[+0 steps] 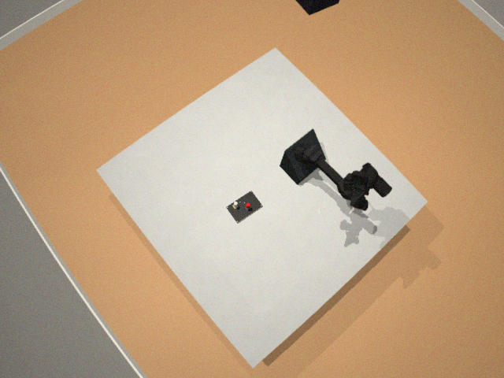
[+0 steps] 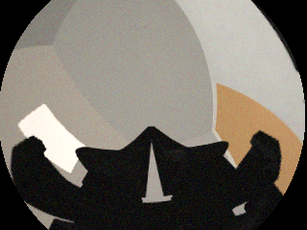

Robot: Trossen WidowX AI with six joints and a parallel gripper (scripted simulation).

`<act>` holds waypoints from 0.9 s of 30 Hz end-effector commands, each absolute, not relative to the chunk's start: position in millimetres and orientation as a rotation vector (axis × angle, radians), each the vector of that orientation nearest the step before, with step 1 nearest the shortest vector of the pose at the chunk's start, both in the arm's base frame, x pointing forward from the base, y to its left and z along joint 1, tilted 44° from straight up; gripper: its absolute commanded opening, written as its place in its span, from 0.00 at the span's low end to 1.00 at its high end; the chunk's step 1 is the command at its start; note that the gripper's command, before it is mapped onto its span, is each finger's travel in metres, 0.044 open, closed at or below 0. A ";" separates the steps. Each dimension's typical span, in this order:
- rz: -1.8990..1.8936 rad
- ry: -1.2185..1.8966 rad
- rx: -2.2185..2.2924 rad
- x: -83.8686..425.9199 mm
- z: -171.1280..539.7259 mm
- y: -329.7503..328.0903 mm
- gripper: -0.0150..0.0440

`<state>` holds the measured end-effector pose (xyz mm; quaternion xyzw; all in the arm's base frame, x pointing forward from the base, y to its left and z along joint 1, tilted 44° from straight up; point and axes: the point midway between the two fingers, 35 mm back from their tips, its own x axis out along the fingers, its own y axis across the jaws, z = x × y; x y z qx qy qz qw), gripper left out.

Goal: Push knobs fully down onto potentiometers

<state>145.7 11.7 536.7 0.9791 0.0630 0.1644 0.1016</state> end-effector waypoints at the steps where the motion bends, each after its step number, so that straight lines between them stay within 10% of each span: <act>1: 0.488 0.240 3.051 154.2 535.3 -6.6 0.25; 27: 0.285 0.594 3.895 216.8 504.6 -72.1 0.25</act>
